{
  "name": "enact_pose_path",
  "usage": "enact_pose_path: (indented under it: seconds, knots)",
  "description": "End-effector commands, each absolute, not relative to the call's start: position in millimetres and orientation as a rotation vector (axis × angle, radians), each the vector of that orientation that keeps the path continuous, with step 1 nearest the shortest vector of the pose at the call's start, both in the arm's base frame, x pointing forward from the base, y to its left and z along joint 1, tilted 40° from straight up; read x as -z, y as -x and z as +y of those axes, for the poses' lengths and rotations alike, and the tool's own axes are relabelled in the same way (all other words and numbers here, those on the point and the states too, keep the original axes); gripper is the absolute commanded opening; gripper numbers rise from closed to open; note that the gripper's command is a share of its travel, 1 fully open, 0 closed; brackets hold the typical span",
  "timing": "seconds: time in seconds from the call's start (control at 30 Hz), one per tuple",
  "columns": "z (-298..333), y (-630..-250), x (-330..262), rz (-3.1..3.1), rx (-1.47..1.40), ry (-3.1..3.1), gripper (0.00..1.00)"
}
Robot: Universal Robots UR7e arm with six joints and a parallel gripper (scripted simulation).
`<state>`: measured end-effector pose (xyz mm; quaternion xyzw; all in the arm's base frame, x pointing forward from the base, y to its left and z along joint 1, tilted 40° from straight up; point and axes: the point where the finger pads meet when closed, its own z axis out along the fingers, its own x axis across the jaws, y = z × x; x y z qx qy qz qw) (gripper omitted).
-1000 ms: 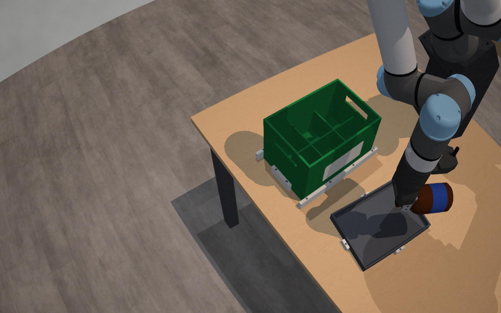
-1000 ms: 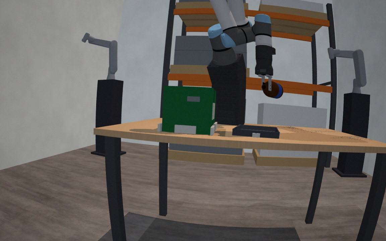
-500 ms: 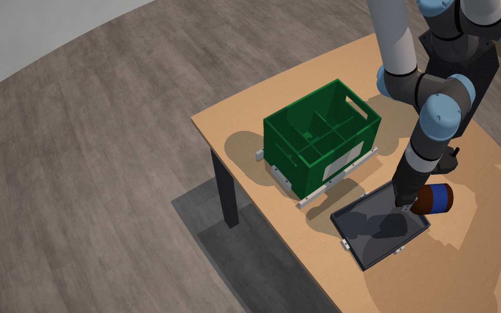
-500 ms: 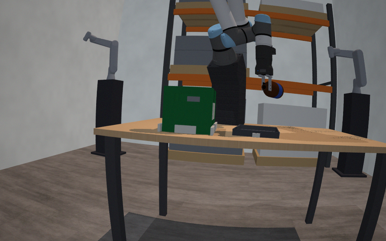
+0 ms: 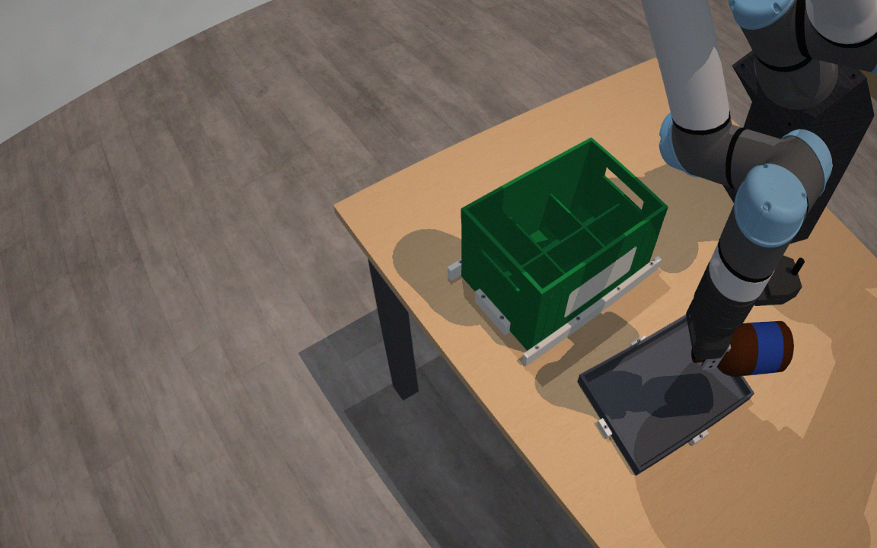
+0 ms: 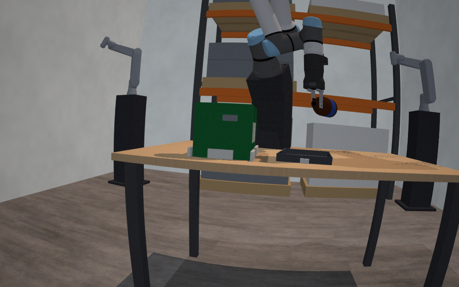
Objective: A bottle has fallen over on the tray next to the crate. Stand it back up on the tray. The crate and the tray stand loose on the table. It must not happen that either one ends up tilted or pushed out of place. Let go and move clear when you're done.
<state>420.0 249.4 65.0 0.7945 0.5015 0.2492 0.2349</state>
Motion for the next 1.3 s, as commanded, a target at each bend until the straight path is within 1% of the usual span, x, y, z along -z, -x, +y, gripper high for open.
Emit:
enact_pose_path:
  seconds: [0.0,1.27]
  knots:
    - [248.9,-419.6,-65.4,1.374,-0.685,-2.181,0.00]
    - [248.9,-419.7,-65.4,1.097,-0.778,-2.385,0.00]
